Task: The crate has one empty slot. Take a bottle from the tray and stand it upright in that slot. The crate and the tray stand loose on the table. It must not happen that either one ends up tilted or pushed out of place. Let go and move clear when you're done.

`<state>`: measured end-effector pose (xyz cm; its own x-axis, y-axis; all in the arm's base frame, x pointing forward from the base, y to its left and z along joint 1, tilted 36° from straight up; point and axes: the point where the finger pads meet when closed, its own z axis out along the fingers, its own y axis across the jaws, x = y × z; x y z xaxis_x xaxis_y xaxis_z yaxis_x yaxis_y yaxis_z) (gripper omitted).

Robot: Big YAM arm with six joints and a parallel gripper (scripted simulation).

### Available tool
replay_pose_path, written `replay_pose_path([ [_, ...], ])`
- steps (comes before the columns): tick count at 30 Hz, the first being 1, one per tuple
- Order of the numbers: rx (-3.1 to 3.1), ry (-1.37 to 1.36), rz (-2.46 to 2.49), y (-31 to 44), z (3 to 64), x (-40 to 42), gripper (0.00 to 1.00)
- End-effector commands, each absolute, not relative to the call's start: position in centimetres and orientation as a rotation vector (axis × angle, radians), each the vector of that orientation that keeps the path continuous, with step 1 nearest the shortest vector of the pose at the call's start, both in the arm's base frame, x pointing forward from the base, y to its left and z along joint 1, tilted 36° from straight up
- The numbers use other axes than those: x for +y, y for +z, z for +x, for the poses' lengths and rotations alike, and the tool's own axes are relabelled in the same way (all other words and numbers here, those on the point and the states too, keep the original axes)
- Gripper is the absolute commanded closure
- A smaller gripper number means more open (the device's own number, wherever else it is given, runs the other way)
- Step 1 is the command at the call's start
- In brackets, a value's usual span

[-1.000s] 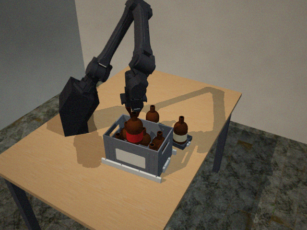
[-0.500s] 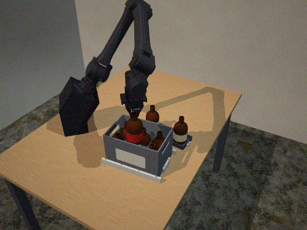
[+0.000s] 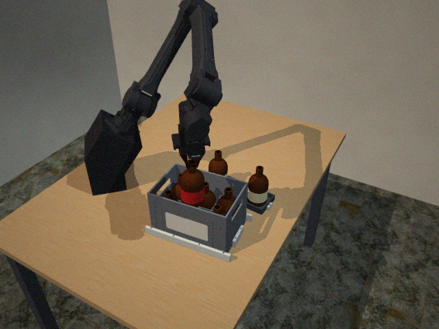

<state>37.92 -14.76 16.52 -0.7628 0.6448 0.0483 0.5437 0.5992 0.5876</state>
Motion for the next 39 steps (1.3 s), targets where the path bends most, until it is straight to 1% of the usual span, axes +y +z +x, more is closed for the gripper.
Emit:
replay_pose_path([
  [1,2.645,0.877,0.999,16.6,38.5,-14.9,1.0],
  [39,2.633,0.864,0.974,16.8,38.3,-14.0,1.0],
])
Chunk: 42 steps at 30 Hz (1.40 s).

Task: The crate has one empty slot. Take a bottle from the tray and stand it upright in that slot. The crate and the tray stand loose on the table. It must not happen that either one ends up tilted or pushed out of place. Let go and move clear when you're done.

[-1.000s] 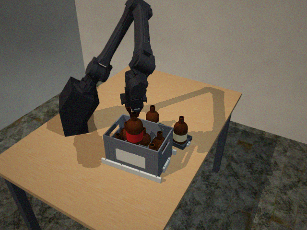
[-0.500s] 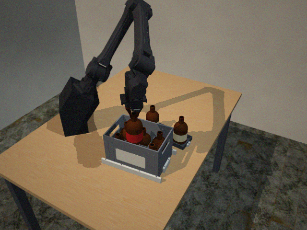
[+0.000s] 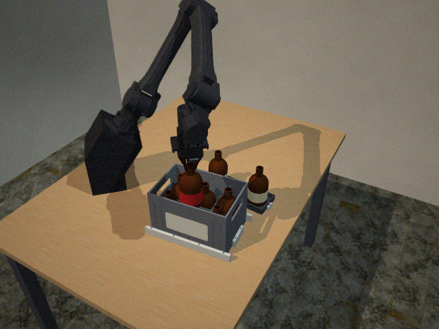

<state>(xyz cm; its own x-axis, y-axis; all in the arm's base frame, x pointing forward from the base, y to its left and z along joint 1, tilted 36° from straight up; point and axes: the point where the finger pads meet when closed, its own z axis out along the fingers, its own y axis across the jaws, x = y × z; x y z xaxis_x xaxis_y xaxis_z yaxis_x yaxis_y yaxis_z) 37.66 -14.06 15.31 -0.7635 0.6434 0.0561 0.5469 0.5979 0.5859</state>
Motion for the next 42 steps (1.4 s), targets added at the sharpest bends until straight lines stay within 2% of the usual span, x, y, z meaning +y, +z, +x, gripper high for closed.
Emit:
replay_pose_path([
  [1,2.639,0.87,0.977,16.5,38.08,-13.7,1.0],
  [42,2.633,0.867,0.984,16.76,38.11,-14.0,1.0],
])
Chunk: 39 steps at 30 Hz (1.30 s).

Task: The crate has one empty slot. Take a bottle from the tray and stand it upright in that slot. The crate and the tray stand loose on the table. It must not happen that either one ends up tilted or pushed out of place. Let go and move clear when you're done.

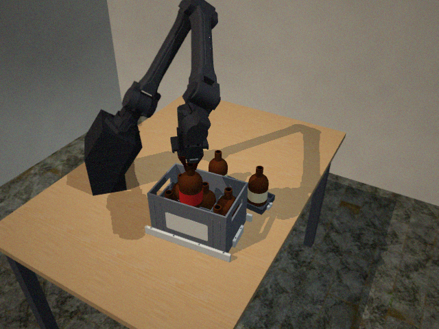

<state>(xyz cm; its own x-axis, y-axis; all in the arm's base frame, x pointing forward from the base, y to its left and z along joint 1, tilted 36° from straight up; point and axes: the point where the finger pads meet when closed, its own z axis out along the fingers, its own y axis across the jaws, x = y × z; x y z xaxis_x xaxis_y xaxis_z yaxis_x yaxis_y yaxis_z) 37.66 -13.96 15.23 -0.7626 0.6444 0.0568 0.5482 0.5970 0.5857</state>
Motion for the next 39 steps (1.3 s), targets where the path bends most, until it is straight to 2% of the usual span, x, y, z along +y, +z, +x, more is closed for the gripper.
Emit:
replay_pose_path([
  [1,2.633,0.867,0.984,16.7,38.1,-14.0,1.0],
  [25,2.616,0.856,0.985,16.3,38.8,-14.0,1.0],
  [39,2.657,0.886,0.996,13.3,39.0,-12.0,1.0],
])
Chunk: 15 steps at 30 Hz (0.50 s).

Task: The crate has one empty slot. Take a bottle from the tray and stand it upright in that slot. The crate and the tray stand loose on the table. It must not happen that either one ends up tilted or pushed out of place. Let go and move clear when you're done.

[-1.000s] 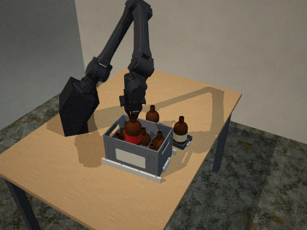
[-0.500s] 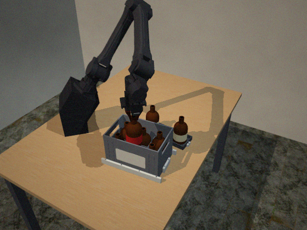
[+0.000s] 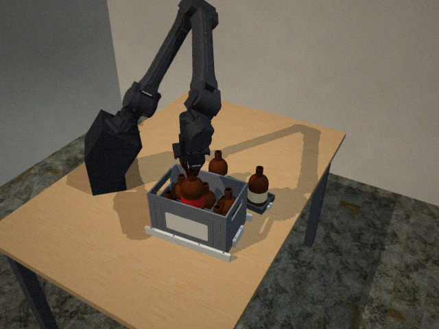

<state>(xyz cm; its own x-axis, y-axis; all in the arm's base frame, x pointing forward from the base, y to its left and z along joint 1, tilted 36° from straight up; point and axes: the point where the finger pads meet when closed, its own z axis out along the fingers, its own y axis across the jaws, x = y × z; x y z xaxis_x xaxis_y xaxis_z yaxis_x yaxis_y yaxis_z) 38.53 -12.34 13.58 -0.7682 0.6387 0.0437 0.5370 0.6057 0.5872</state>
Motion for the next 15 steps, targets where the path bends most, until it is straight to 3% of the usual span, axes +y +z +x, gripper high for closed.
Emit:
replay_pose_path([
  [1,2.657,0.886,0.996,13.3,39.0,-12.0,1.0],
  [15,2.646,0.88,0.989,13.2,39.3,-11.7,1.0],
])
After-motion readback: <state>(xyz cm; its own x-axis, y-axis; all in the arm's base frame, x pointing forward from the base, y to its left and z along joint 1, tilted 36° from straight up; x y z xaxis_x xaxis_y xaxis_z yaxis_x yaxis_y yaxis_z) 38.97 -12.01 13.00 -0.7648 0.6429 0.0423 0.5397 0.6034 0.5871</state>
